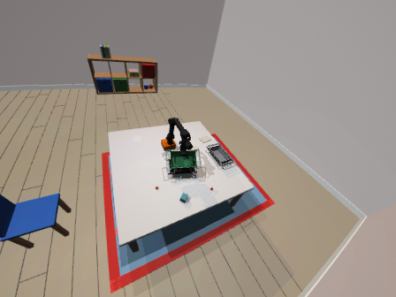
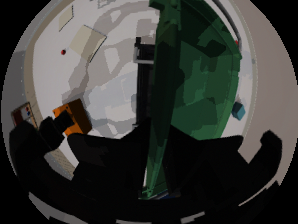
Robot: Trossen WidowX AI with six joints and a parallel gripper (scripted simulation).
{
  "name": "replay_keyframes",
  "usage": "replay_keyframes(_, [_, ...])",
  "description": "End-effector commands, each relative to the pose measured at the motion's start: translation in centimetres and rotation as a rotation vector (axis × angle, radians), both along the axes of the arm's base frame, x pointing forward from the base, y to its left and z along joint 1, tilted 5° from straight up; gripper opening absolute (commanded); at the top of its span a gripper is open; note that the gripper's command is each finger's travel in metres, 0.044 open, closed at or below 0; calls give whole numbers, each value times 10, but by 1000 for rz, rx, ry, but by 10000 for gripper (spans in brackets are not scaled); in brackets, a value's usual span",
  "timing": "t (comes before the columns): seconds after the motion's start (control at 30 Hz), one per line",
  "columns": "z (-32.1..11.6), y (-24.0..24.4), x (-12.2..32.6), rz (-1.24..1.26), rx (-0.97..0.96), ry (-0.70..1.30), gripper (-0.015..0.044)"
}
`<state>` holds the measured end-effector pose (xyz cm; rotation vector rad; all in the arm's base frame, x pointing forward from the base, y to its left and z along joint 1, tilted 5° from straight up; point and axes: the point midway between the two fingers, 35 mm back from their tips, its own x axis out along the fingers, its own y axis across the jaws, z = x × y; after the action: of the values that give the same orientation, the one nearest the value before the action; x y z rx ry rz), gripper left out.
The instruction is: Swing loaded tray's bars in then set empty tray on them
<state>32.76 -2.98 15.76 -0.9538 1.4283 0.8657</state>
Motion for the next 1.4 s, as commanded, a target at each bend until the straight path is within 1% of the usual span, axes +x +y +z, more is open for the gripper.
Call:
replay_keyframes(0.0, [2,-1,3,-4,-8,-20,0])
replay_keyframes(1.03, [-46,-3,3,-4,-8,-20,0])
replay_keyframes(1.37, [-50,-1,-3,-4,-8,-20,0])
